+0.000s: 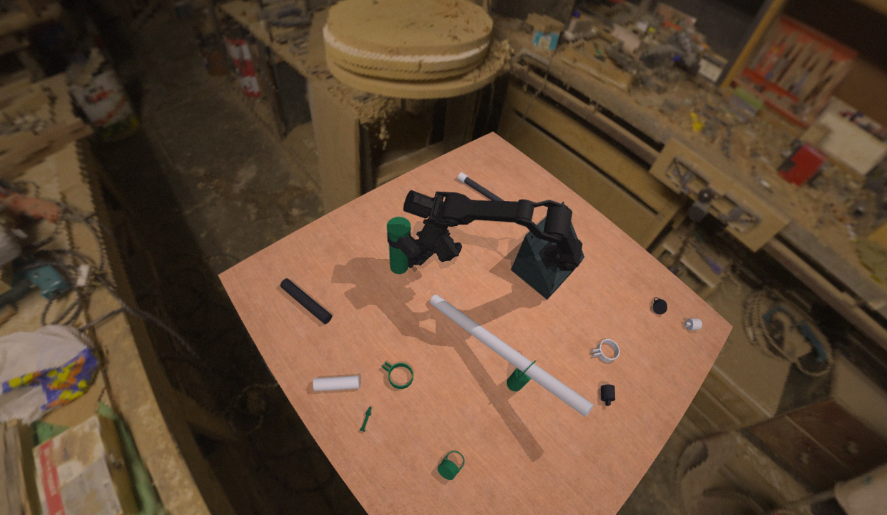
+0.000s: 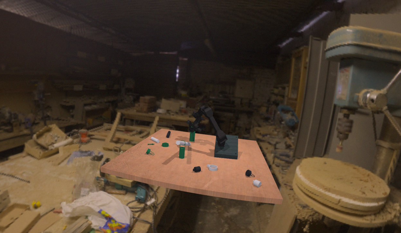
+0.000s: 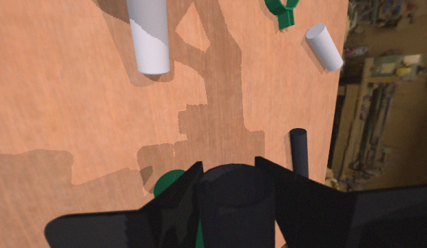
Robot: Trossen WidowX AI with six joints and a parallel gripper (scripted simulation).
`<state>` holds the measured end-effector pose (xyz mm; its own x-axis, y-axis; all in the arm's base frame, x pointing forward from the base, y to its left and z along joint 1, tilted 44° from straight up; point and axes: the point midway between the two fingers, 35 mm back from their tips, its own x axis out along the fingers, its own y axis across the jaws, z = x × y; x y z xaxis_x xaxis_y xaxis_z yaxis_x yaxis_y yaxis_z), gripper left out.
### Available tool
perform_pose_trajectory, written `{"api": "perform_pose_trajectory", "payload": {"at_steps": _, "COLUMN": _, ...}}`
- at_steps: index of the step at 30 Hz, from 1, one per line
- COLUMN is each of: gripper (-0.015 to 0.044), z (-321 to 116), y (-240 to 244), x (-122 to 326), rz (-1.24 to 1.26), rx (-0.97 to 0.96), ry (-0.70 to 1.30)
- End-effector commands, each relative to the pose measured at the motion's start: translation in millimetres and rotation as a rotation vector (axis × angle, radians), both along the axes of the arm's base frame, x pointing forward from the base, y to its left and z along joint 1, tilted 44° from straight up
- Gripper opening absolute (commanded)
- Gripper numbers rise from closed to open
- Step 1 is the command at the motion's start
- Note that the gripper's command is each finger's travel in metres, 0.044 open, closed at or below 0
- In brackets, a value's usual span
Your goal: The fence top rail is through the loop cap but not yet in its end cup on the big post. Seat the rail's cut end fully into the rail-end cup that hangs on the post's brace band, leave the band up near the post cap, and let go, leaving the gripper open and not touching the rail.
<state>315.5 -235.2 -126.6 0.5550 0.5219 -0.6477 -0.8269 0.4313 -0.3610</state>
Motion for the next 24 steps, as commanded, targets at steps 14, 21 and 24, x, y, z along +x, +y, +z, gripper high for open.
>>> {"api": "perform_pose_trajectory", "payload": {"at_steps": 14, "gripper": 0.0157, "z": 0, "y": 0, "x": 0, "rz": 0.0, "rx": 0.0, "ry": 0.0}}
{"api": "perform_pose_trajectory", "payload": {"at_steps": 21, "gripper": 0.0341, "z": 8, "y": 0, "x": 0, "rz": 0.001, "rx": 0.0, "ry": -0.001}}
{"api": "perform_pose_trajectory", "payload": {"at_steps": 24, "gripper": 0.042, "z": 20, "y": 0, "x": 1, "rz": 0.002, "rx": 0.0, "ry": -0.002}}
